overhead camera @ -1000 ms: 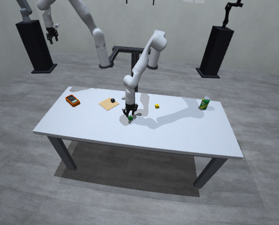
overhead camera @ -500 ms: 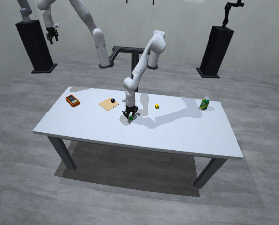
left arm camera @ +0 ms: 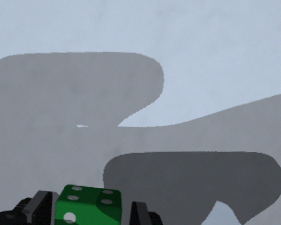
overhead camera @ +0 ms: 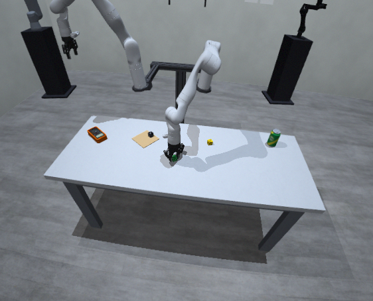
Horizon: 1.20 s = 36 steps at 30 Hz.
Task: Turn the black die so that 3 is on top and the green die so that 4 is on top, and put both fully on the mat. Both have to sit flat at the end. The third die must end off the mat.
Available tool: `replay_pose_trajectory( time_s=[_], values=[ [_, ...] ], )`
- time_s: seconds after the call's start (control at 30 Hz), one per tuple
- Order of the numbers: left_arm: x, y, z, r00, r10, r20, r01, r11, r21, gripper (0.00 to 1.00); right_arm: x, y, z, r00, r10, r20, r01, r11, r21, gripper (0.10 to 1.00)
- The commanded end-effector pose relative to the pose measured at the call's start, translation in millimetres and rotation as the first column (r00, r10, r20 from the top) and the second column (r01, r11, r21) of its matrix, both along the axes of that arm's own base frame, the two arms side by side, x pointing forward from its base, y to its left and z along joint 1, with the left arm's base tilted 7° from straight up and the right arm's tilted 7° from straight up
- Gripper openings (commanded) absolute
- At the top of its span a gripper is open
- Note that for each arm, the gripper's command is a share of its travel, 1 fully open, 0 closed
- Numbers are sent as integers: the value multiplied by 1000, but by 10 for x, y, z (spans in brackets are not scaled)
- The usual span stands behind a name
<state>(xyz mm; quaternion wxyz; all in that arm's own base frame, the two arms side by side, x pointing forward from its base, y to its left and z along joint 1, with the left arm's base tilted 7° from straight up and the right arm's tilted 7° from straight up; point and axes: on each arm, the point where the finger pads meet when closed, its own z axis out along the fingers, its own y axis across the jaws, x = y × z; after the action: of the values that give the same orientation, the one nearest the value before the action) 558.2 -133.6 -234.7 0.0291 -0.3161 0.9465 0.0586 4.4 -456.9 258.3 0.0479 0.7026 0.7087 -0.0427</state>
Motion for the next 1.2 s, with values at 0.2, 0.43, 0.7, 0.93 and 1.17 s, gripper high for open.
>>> replay_pose_trajectory(
  time_s=[0.2, 0.43, 0.7, 0.93, 1.17],
  values=[
    [10, -4, 10, 1000, 0, 2, 0, 1000, -1, 516, -1, -3, 7, 1000, 0, 0, 0, 1000, -2, 1000],
    [10, -4, 10, 1000, 0, 2, 0, 1000, -1, 516, -1, -3, 7, 1000, 0, 0, 0, 1000, -2, 1000],
    [10, -4, 10, 1000, 0, 2, 0, 1000, -1, 336, -1, -3, 7, 1000, 0, 0, 0, 1000, -2, 1000],
    [10, -4, 10, 1000, 0, 2, 0, 1000, -1, 336, -1, -3, 7, 1000, 0, 0, 0, 1000, -2, 1000],
    [10, -4, 10, 1000, 0, 2, 0, 1000, -1, 336, -1, -3, 7, 1000, 0, 0, 0, 1000, -2, 1000]
  ],
)
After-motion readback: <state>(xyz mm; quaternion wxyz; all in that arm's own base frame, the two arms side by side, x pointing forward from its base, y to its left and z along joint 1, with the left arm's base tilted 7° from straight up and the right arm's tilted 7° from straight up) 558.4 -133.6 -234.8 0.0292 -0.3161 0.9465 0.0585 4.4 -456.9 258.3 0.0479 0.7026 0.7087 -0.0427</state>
